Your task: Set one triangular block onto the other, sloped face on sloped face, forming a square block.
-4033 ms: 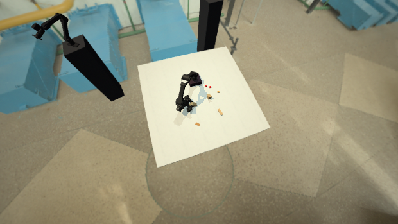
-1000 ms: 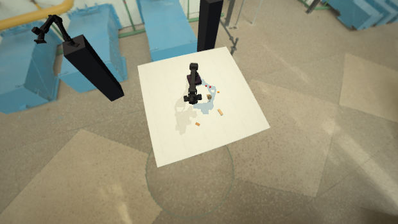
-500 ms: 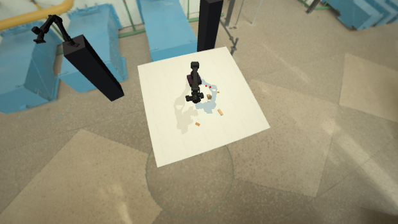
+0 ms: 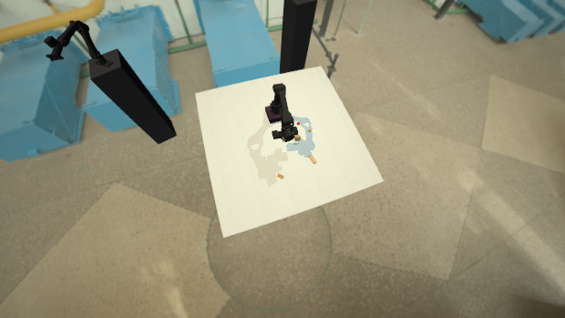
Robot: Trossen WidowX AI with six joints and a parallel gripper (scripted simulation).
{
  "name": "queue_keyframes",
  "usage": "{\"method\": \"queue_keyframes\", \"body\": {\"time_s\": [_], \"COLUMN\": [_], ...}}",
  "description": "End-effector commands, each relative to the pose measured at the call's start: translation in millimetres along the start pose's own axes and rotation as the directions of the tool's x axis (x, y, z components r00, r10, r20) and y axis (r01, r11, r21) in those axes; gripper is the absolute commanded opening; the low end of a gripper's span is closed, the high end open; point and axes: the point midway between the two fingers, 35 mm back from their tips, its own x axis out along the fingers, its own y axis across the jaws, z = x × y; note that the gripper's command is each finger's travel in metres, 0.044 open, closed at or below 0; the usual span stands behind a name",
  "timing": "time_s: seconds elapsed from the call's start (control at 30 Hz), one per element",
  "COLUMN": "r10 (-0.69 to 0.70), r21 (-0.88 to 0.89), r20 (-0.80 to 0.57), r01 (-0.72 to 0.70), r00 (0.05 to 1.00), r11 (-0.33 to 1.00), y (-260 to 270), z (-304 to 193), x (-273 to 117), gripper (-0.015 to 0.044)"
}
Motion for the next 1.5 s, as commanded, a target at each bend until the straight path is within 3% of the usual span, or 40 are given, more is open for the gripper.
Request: {"method": "queue_keyframes", "body": {"time_s": [0.0,1.17,1.47], "r10": [0.006,0.016,0.016], "r21": [0.004,0.003,0.003], "r20": [-0.008,-0.021,-0.020], "r01": [-0.006,-0.016,-0.016], "r00": [1.000,1.000,1.000], "r11": [1.000,1.000,1.000], "y": [19,125,127], "z": [-9,-109,-94], "x": [-4,-35,-3], "gripper": [0.0000,0.0000,0.0000]}}
